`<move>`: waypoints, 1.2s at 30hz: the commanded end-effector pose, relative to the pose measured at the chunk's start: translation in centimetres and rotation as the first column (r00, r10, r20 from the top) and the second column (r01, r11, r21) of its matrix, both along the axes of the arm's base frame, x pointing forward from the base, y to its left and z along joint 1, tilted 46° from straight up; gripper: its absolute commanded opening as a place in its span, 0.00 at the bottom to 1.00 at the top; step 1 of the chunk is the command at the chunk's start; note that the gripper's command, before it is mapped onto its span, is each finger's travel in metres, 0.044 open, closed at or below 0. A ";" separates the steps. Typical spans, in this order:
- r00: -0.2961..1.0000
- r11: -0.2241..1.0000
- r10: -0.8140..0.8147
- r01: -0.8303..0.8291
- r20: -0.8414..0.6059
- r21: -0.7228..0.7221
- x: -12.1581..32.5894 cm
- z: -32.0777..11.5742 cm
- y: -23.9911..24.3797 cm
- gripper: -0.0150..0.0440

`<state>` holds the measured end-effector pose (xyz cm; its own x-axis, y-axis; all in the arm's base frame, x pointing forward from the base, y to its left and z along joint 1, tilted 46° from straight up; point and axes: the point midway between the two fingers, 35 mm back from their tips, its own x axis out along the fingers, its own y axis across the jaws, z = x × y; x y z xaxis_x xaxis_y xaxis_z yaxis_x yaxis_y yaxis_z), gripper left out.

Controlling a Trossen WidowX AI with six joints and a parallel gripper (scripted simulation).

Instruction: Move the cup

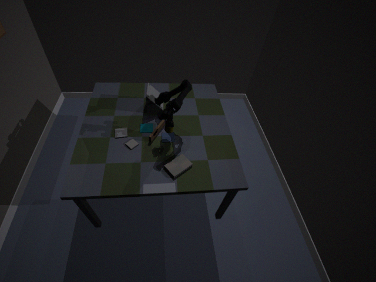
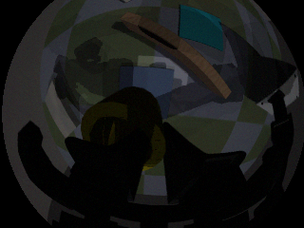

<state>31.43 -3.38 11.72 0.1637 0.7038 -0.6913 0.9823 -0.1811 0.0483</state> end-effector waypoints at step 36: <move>1.000 1.000 0.001 -0.001 0.000 -0.010 -6.1 -6.5 -5.6 0.25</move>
<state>26.02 -8.40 5.94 0.1661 0.6975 -0.6971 0.9822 -0.1803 0.0536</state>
